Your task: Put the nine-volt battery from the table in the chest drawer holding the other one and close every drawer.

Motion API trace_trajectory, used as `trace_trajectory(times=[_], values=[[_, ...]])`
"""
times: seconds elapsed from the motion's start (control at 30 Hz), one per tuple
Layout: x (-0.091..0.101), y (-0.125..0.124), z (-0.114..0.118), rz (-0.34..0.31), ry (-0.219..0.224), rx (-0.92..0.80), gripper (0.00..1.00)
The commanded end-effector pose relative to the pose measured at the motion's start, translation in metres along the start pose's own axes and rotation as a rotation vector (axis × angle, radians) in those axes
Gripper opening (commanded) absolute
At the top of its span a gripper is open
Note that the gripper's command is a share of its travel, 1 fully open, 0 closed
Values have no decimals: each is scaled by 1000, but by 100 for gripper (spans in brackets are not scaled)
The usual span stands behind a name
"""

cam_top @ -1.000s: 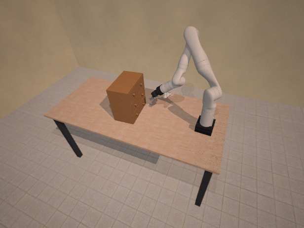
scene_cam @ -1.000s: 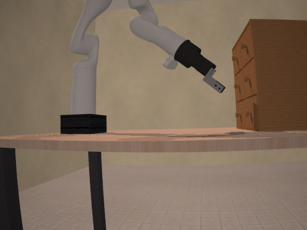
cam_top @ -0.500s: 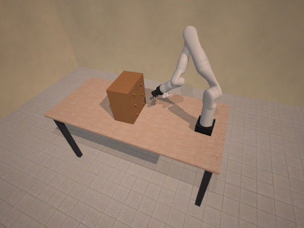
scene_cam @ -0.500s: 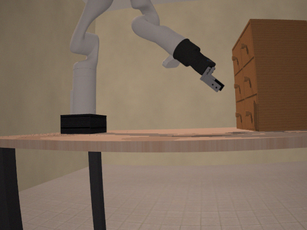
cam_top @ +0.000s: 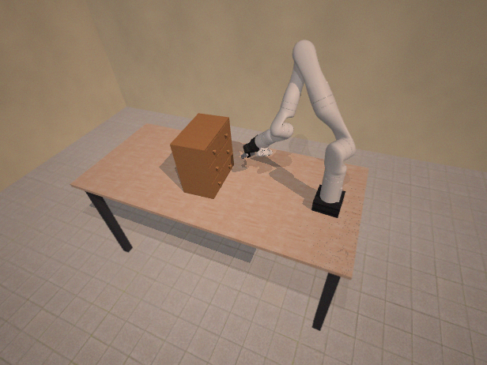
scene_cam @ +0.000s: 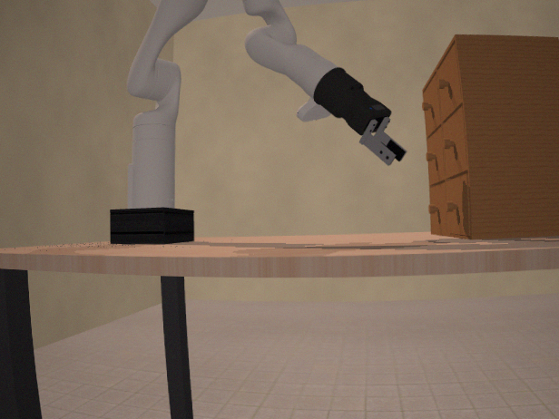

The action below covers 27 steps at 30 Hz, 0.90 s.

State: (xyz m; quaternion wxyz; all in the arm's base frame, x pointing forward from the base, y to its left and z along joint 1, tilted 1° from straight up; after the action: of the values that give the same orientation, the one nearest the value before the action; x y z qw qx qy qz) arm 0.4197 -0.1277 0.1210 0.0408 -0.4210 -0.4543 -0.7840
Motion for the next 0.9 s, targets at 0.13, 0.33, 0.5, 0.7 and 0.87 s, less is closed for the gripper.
trace_trajectory(times=[0.13, 0.33, 0.5, 0.7, 0.87], values=[[6, 4, 8, -4, -40, -97, 67], [8, 6, 9, -1, -74, -170, 67], [12, 8, 11, 3, -117, -266, 67], [16, 11, 13, 8, -173, -386, 67], [19, 12, 15, 11, -202, -449, 67]])
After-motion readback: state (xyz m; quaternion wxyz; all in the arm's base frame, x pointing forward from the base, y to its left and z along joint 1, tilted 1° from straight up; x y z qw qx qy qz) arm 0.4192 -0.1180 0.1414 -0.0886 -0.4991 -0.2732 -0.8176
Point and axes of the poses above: the point where the finger pads meet when closed, its own x axis back along the fingers, its own z axis across the jaws, y = z × x, the point moved 6 cm from there along x, back along the fingers, and after that the axes turned 5 degrees about x, right-handed, at the moved point
